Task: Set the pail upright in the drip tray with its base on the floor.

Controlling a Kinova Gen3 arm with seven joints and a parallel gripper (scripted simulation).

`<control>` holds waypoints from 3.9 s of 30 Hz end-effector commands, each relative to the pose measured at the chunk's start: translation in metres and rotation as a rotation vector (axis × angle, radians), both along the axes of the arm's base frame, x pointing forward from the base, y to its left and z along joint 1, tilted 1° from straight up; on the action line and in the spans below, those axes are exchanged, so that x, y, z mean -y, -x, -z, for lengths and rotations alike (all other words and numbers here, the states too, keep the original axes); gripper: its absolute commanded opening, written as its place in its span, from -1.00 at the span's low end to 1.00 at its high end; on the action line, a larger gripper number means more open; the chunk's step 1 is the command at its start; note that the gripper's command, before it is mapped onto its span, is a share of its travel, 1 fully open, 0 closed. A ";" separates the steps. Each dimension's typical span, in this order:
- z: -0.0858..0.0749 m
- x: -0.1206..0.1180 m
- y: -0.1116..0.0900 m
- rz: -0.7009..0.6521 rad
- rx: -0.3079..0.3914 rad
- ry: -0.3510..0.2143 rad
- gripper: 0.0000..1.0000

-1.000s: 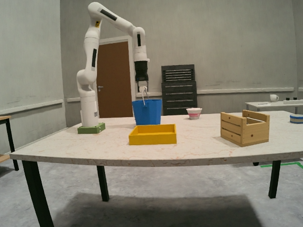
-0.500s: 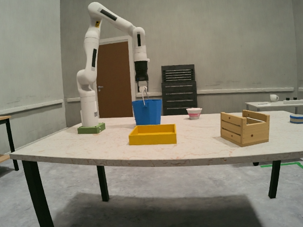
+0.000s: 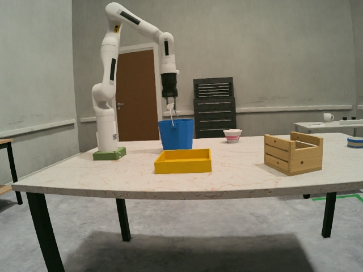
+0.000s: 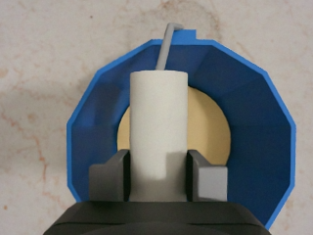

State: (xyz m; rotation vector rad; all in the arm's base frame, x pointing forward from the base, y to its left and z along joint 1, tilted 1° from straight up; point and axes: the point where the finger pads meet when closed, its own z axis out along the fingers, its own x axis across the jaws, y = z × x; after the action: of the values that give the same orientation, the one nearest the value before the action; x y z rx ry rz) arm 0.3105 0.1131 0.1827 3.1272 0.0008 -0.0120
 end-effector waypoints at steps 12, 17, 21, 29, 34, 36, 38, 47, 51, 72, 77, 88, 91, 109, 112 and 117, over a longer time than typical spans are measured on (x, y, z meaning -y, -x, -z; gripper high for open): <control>0.000 0.000 0.000 0.000 0.001 -0.001 -1.00; 0.000 0.000 0.000 0.000 0.001 -0.001 -1.00; 0.000 0.000 0.000 0.000 0.001 -0.001 -1.00; -0.001 0.000 0.000 0.000 0.001 -0.001 -1.00; -0.001 0.000 0.000 0.000 0.001 -0.001 -1.00; -0.002 0.000 0.000 0.000 0.001 -0.001 -1.00; -0.003 0.000 0.000 0.000 0.001 -0.001 -1.00; -0.008 0.000 0.000 0.000 0.001 -0.001 -1.00; -0.013 0.000 0.000 0.000 0.001 -0.001 -1.00; -0.042 -0.001 -0.001 0.000 0.001 -0.001 -1.00; -0.049 -0.001 -0.001 0.000 0.001 -0.001 -1.00; -0.069 -0.001 -0.001 0.000 0.001 -0.001 -1.00; -0.070 -0.001 -0.001 0.000 0.001 -0.001 -1.00; -0.087 -0.001 -0.001 0.000 0.001 -0.001 -1.00; -0.089 -0.001 -0.001 0.000 0.001 -0.001 -1.00; -0.090 -0.001 -0.001 0.000 0.001 -0.001 -1.00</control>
State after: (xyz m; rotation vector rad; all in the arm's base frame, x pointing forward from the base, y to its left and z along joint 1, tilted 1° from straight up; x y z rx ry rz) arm 0.3111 0.1143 0.2719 3.1269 0.0008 -0.0125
